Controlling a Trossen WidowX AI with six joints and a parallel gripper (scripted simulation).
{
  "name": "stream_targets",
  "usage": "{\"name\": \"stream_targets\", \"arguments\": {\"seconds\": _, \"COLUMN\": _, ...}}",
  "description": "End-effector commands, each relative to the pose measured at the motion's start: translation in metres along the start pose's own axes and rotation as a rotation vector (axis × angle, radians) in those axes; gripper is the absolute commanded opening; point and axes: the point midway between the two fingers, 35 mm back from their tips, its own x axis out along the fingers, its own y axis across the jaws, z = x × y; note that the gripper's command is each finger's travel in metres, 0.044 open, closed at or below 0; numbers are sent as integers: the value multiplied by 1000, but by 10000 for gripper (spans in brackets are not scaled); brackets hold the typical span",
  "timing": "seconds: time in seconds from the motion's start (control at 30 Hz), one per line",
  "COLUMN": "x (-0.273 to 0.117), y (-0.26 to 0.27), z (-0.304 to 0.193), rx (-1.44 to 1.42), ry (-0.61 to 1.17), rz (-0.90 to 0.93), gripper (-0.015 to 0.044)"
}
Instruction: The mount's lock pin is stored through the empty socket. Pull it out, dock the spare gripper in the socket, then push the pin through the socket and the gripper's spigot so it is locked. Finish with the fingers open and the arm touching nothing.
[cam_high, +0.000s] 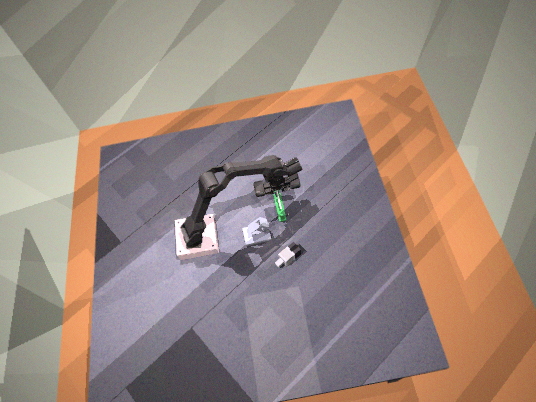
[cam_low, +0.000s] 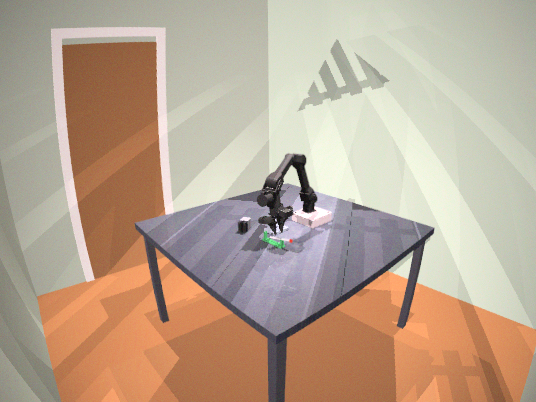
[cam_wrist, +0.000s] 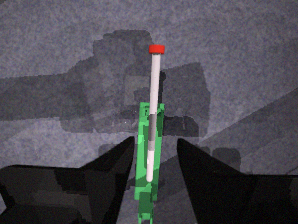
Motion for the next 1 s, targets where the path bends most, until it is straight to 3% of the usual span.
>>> {"name": "stream_targets", "arguments": {"seconds": 0.0, "x": 11, "y": 2, "z": -3, "rx": -1, "ry": 6, "rz": 13, "gripper": 180}}
{"name": "stream_targets", "arguments": {"seconds": 0.97, "x": 51, "y": 3, "z": -11, "rx": -1, "ry": 6, "rz": 14, "gripper": 180}}
